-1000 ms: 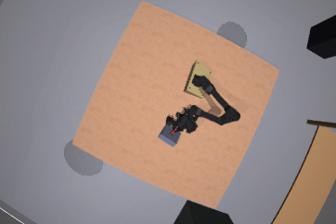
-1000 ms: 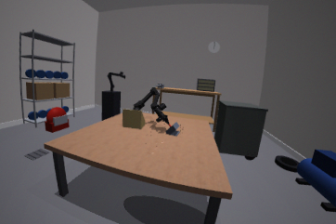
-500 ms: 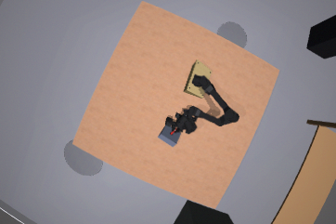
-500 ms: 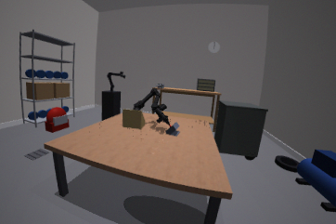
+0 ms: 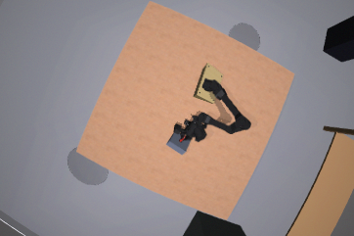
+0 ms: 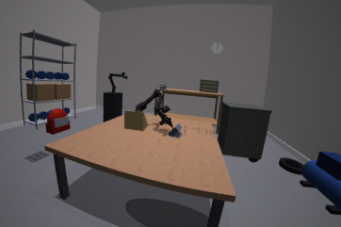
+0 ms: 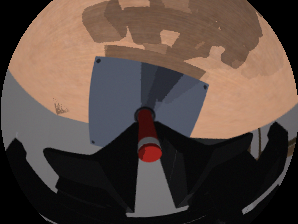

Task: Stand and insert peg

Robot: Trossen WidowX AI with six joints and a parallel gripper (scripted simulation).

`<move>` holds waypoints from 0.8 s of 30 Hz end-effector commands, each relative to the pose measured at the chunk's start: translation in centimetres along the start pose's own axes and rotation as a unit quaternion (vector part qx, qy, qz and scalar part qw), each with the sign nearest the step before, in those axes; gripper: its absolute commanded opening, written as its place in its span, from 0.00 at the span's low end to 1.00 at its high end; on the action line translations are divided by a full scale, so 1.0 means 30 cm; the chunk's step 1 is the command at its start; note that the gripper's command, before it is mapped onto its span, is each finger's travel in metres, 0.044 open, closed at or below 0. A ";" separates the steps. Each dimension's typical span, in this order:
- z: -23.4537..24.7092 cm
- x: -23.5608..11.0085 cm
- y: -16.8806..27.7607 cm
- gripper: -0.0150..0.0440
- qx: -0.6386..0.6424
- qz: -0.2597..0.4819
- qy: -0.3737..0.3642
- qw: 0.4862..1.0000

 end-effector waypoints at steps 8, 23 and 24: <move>0.000 0.006 0.003 0.25 -0.001 0.001 0.001 1.000; 0.000 0.006 0.003 0.65 -0.001 0.001 0.001 1.000; 0.000 0.006 0.003 0.70 -0.001 0.001 0.001 1.000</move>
Point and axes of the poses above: the point midway between the two fingers, 35 mm back from their tips, its own x axis out along the fingers, its own z axis across the jaws, y = z × x, the point moved 5 cm from there along -x, back along the fingers, and after that the axes turned 2 degrees about -x, right-handed, at the moved point
